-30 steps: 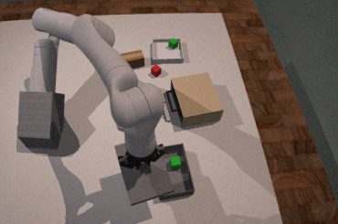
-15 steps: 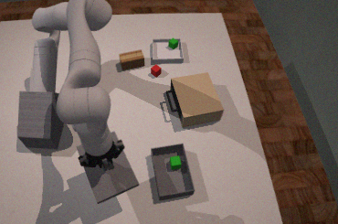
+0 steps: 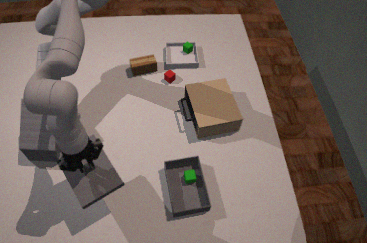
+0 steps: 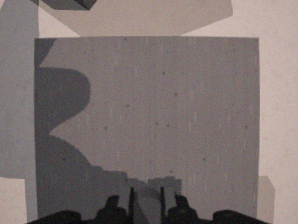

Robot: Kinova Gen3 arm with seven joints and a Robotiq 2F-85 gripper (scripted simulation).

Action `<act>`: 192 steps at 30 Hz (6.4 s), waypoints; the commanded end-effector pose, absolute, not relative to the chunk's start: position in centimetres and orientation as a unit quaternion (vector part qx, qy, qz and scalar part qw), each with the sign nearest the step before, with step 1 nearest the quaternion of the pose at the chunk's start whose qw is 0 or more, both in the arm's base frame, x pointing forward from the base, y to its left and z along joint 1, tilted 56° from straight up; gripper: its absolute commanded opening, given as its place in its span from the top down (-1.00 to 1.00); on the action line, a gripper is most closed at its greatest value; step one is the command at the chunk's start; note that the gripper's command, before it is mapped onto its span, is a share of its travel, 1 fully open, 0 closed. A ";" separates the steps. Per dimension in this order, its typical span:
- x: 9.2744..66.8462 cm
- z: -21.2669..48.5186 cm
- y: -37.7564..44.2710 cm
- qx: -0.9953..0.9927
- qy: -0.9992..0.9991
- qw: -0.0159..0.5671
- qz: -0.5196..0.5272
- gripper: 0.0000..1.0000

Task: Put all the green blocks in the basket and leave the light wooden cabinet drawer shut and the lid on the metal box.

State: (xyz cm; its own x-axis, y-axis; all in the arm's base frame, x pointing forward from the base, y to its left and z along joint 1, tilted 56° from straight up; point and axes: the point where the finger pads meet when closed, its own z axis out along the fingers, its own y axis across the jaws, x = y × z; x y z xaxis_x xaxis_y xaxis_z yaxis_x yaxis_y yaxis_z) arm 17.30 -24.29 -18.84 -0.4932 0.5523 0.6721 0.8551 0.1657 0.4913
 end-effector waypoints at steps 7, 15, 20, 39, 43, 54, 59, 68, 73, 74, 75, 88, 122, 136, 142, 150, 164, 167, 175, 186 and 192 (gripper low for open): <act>16.2 -18.3 -23.6 -0.466 -0.750 0.163 -0.440 0.80; 16.1 -18.3 -23.6 -0.466 -0.750 0.163 -0.440 0.80; 16.1 -18.3 -23.5 -0.466 -0.750 0.163 -0.440 0.80; 16.2 -18.6 -23.0 -0.466 -0.750 0.162 -0.440 0.80; 16.3 -18.9 -22.7 -0.466 -0.750 0.162 -0.440 0.80; 16.5 -19.5 -21.8 -0.466 -0.750 0.162 -0.440 0.80; 16.6 -20.0 -21.1 -0.466 -0.750 0.162 -0.440 0.80; 16.8 -20.7 -20.0 -0.466 -0.750 0.162 -0.440 0.80; 17.0 -21.3 -19.2 -0.466 -0.750 0.162 -0.440 0.80; 17.0 -21.4 -19.0 -0.466 -0.750 0.162 -0.440 0.80; 17.1 -21.6 -18.8 -0.466 -0.750 0.162 -0.440 0.80; 17.5 -23.0 -16.8 -0.466 -0.750 0.162 -0.440 0.80; 18.3 -26.0 -12.4 -0.466 -0.750 0.162 -0.440 0.80; 18.4 -26.4 -11.8 -0.466 -0.750 0.162 -0.440 0.80; 18.5 -26.5 -11.7 -0.466 -0.750 0.162 -0.440 0.80; 18.5 -26.5 -11.7 -0.466 -0.750 0.162 -0.440 0.80; 18.5 -26.5 -11.7 -0.466 -0.750 0.162 -0.440 0.80; 18.5 -26.5 -11.7 -0.466 -0.750 0.162 -0.440 0.80; 18.5 -26.5 -11.7 -0.466 -0.750 0.162 -0.440 0.80; 18.5 -26.5 -11.7 -0.466 -0.750 0.162 -0.440 0.21; 18.5 -26.5 -11.7 -0.466 -0.750 0.162 -0.440 0.21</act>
State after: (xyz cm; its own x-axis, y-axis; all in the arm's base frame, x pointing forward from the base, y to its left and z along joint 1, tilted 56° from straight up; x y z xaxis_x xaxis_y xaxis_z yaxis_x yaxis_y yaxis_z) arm 18.45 -11.57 -26.51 -0.5126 0.5552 0.6550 0.8425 0.1783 0.5083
